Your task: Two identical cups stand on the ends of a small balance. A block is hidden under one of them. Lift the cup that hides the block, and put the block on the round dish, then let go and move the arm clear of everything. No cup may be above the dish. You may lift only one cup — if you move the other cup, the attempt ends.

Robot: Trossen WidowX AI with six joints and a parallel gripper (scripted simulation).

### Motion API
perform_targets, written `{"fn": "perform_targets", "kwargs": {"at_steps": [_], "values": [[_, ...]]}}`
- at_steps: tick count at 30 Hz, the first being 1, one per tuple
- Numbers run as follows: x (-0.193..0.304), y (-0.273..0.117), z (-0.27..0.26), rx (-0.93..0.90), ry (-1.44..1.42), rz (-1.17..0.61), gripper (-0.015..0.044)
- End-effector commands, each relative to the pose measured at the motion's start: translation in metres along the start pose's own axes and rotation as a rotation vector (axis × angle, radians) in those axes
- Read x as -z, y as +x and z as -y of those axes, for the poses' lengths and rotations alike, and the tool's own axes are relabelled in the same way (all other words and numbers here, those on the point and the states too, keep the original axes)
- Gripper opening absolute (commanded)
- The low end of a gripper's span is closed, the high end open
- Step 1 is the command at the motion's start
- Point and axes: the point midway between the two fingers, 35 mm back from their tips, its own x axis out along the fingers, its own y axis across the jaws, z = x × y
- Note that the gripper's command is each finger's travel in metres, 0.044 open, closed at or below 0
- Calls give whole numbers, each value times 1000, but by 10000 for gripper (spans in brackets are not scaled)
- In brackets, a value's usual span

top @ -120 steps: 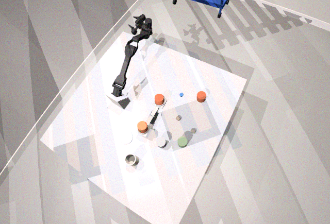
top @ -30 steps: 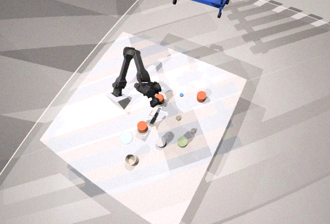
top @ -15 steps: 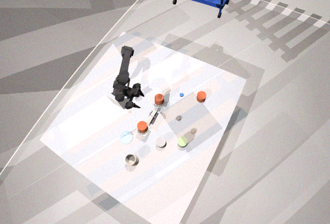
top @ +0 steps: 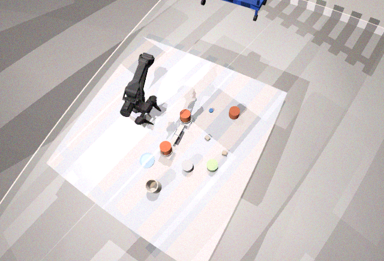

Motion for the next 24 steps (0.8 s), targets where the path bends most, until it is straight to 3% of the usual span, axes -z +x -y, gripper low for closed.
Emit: {"fn": "perform_targets", "kwargs": {"at_steps": [1, 24], "values": [[1, 7, -4, -12, 100, -51, 440], [-17, 73, -48, 97, 762, -422, 440]]}}
